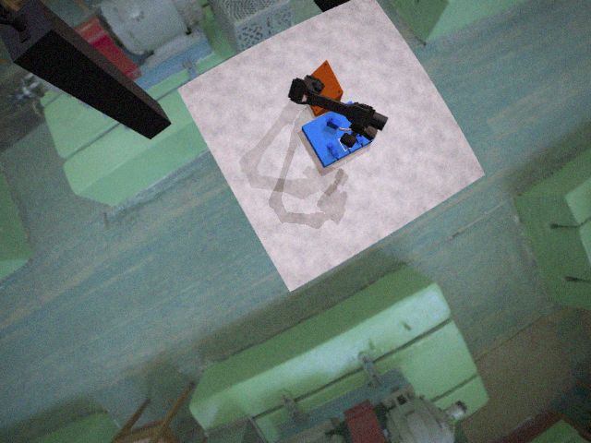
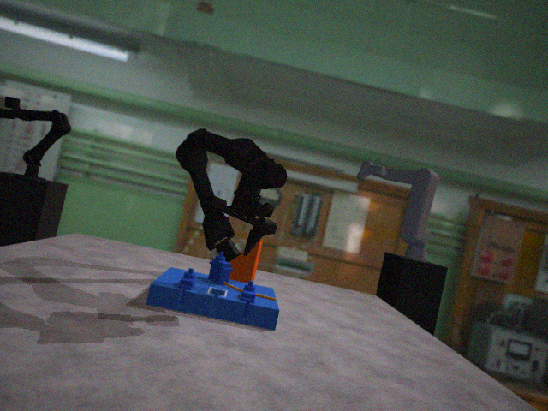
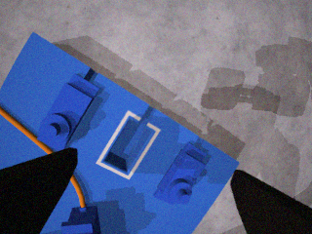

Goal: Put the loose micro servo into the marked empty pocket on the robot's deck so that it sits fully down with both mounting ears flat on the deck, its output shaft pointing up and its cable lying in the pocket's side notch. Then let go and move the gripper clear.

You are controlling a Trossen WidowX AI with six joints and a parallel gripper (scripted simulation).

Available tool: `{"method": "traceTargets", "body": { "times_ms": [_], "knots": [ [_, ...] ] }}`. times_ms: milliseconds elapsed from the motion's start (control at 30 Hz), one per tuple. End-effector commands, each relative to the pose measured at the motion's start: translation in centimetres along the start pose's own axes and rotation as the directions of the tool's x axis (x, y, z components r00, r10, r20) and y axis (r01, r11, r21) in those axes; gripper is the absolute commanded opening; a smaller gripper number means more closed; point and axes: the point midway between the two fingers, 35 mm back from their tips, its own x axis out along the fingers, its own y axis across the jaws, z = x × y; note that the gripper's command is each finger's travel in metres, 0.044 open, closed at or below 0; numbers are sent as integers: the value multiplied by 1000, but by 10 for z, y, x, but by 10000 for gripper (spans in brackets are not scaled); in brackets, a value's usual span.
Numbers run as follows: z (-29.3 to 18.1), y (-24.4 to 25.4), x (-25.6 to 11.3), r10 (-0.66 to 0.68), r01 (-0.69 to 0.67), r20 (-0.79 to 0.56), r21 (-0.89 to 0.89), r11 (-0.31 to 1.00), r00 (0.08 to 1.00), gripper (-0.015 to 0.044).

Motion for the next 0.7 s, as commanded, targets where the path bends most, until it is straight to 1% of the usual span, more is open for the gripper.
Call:
{"method": "traceTargets", "body": {
  "times_ms": [0, 100, 167, 433, 667],
  "knots": [
    [-54, 23, -6, 106, -112, -78, -83, 990, 991, 440],
    [-91, 36, -10, 164, -182, -141, -129, 975, 976, 440],
    [-108, 41, -11, 186, -212, -170, -146, 966, 968, 440],
    [-111, 43, -10, 189, -215, -174, -148, 965, 966, 440],
    [-115, 48, 13, 188, -214, -174, -148, 966, 967, 440]
  ]
}}
